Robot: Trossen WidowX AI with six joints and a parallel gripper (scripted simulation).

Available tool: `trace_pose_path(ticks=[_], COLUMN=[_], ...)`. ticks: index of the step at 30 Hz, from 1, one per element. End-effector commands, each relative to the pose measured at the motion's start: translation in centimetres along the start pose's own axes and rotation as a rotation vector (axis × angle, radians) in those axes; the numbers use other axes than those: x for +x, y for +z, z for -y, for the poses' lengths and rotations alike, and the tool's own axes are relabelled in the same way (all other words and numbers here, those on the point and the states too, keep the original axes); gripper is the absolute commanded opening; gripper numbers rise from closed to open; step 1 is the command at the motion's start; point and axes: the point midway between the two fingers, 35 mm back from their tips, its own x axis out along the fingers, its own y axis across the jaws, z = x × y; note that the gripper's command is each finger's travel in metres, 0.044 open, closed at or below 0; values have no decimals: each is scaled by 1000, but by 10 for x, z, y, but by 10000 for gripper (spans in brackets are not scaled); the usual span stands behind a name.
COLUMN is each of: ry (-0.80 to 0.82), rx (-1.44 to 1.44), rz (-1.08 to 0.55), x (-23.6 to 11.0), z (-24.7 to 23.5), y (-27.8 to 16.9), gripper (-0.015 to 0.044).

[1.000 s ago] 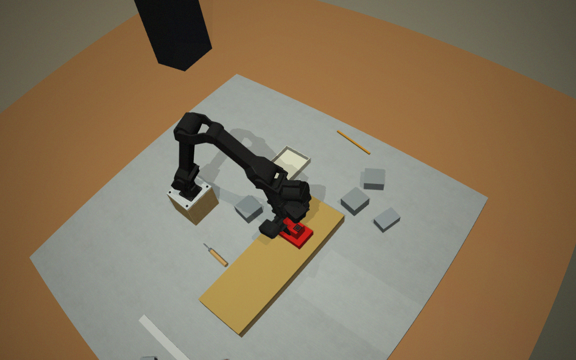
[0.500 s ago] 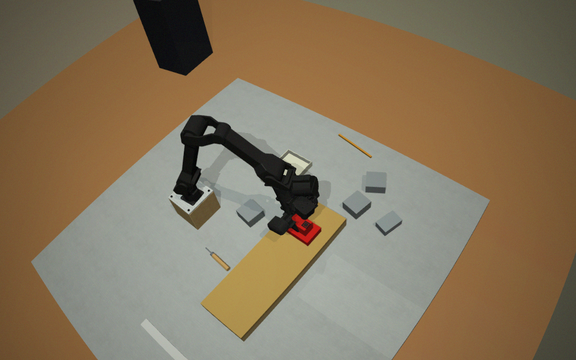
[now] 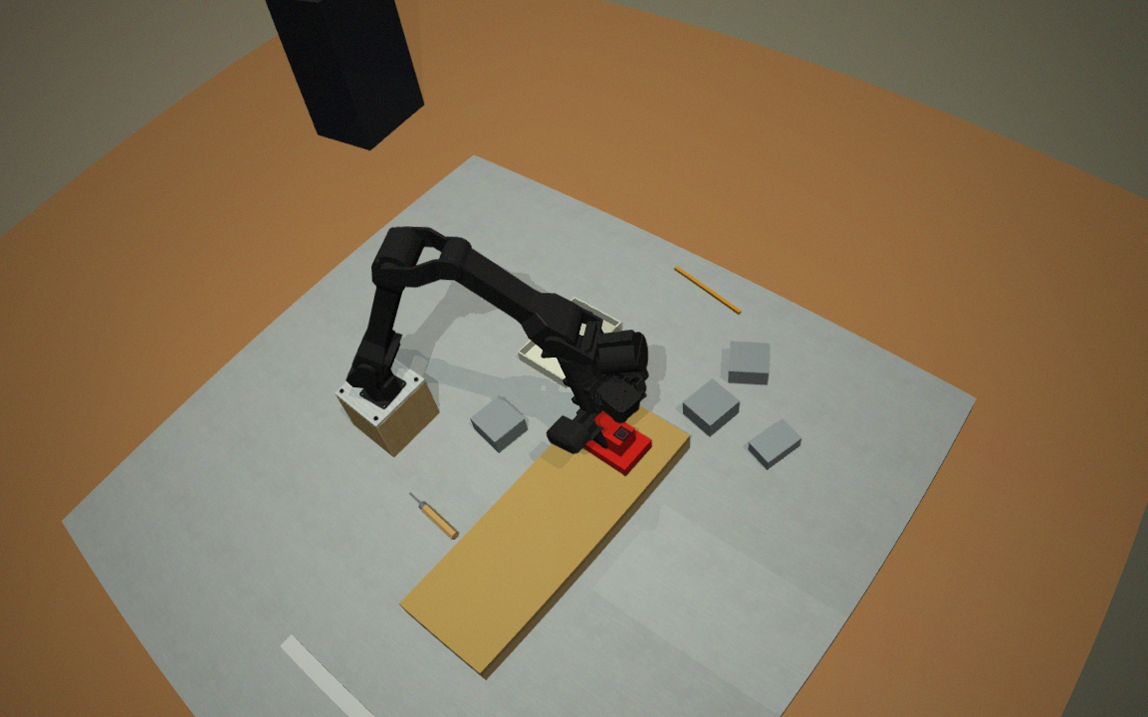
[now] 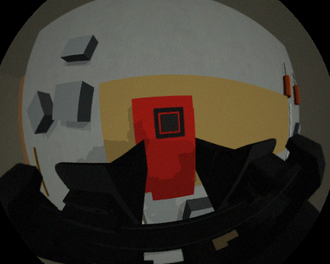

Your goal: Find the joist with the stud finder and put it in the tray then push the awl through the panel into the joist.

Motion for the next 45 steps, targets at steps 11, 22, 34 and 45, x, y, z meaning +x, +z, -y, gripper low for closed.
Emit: trace_pose_path(ticks=[11,22,34,45], ry=[10,9,7,5], rx=[-2,-2,-3,-4], rz=[-4,-4,-4,-3], x=[0,0,0,1], z=[-29,-27,-3,21], y=[-1,-1,-1,-1], gripper=[0,0,0,0])
